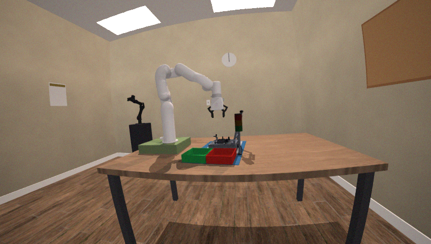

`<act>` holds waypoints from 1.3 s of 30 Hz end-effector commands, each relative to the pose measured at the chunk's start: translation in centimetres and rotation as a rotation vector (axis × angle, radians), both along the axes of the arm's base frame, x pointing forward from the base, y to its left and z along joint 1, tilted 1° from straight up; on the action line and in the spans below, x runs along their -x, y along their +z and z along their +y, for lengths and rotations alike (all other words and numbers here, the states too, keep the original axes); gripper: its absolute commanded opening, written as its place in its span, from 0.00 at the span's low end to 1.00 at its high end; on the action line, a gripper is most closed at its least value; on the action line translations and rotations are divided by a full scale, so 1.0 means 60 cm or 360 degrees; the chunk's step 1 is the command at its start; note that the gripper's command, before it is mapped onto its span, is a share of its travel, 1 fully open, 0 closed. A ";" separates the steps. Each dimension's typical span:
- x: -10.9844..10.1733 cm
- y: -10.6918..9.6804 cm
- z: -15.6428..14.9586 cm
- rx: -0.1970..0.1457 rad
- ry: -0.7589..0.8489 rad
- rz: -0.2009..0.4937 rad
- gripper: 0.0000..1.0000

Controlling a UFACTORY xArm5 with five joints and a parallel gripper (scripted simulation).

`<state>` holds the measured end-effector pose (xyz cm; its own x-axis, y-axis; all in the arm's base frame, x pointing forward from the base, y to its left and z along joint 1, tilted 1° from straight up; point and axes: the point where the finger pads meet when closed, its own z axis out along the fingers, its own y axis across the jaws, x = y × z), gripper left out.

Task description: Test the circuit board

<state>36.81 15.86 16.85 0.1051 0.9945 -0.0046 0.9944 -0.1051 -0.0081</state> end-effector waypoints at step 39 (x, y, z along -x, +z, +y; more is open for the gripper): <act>-0.005 -0.254 0.007 -0.0005 0.0000 -0.0013 1.00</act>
<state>36.98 16.21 1.58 0.1051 0.9945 -0.0019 0.9945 -0.1051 -0.0033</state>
